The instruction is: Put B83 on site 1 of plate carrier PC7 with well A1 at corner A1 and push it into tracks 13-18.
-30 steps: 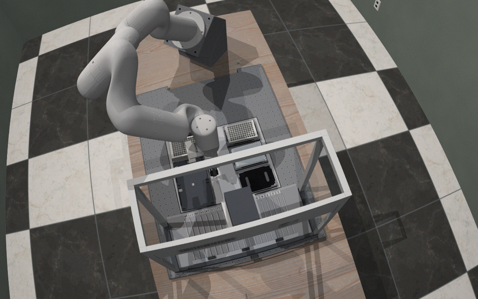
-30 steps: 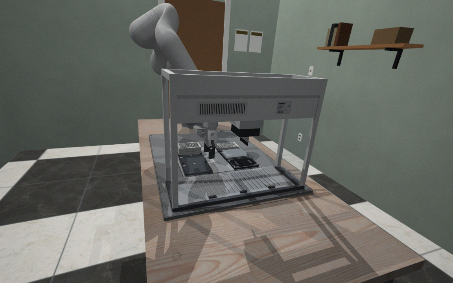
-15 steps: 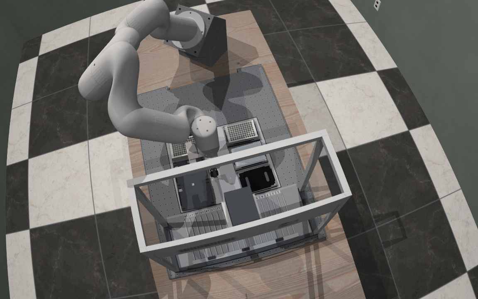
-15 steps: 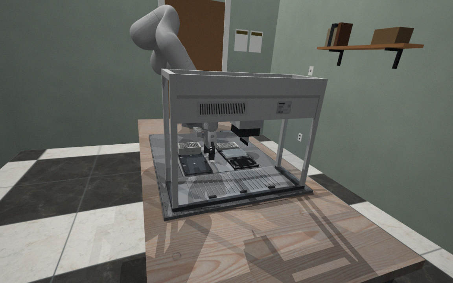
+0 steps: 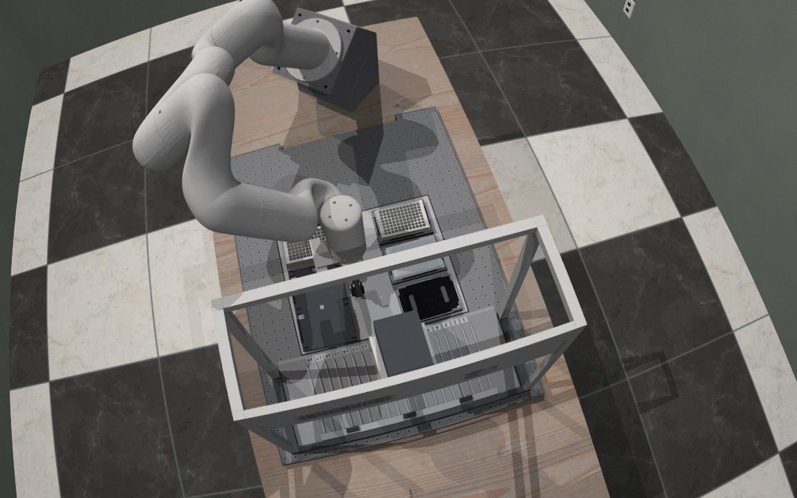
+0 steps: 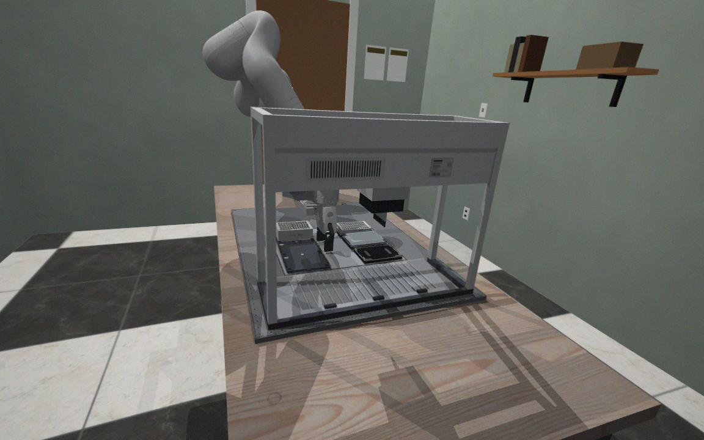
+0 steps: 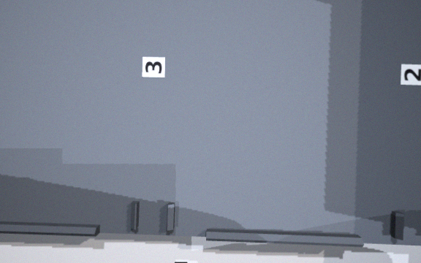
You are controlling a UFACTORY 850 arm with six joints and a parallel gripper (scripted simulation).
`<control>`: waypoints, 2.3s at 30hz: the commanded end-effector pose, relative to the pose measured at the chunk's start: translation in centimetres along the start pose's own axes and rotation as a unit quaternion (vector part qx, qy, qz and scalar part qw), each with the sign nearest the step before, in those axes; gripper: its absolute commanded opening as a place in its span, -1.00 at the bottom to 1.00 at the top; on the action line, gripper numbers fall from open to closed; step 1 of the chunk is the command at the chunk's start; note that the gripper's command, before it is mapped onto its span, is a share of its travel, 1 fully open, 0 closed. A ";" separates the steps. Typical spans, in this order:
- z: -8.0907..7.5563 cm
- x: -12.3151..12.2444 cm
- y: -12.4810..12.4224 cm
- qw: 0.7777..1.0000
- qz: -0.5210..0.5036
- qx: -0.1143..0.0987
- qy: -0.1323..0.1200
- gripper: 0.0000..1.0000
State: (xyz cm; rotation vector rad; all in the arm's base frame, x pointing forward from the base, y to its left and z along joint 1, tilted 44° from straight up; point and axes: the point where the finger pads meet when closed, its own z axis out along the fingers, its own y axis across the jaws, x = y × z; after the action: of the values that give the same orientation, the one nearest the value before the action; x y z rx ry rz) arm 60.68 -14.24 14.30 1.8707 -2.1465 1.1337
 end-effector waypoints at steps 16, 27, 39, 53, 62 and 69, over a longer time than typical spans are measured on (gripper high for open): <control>0.0 0.3 -0.1 1.000 0.000 0.001 0.000 1.00; 0.0 0.8 -0.1 1.000 0.000 0.001 0.000 1.00; 0.0 1.3 -0.1 1.000 0.000 0.001 0.000 1.00; 0.0 1.9 -0.1 1.000 0.000 0.001 0.000 1.00; 0.0 2.3 -0.1 1.000 0.000 0.001 0.000 1.00; 0.0 2.6 -0.1 1.000 0.000 0.001 0.000 1.00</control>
State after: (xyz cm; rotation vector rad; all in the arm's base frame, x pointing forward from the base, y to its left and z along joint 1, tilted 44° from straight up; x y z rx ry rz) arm 60.09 -16.36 15.52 1.8708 -2.1465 1.1340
